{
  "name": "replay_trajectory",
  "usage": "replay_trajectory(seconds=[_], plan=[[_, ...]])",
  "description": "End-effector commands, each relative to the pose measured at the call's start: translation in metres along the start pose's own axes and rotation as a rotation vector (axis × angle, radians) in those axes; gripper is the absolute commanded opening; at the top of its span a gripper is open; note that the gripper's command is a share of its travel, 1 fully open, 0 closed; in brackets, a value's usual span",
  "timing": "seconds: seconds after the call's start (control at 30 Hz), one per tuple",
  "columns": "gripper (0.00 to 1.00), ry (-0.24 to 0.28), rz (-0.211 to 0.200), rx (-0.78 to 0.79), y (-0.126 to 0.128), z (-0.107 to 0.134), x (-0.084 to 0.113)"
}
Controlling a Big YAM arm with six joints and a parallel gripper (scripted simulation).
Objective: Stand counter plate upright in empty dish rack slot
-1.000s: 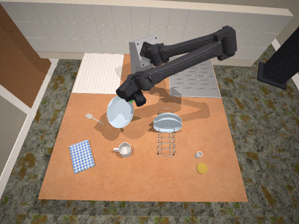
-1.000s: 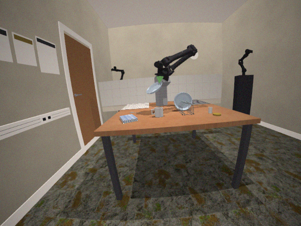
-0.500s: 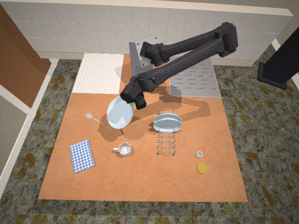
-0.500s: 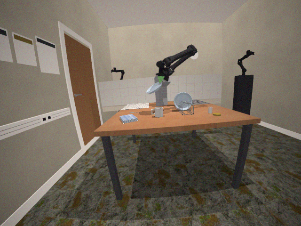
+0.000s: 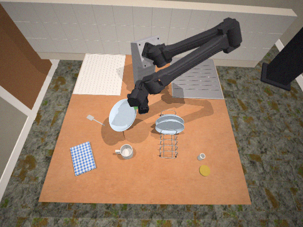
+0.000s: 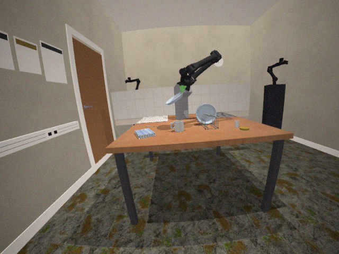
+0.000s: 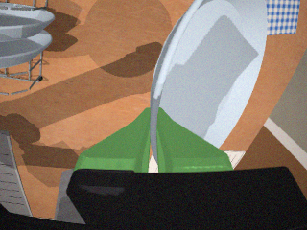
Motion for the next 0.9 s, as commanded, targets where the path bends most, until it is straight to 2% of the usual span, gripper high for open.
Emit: replay_trajectory(seconds=[0.0, 0.4, 0.87], plan=[[0.0, -0.048, 0.068, -0.018, -0.011, -0.033, 0.01], [0.0, -0.084, 0.108, -0.161, -0.004, -0.051, 0.013], [0.0, -0.17, 0.137, -0.374, 0.011, -0.081, 0.018]])
Point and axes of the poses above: the point where the finger pads meet when closed, its own x axis back along the fingers, its own y axis across the jaws, z = x × y, the point moved 9 cm from there along x, back along the fingers, and after that the axes turned 14 degrees about x, right-handed, at the moved point
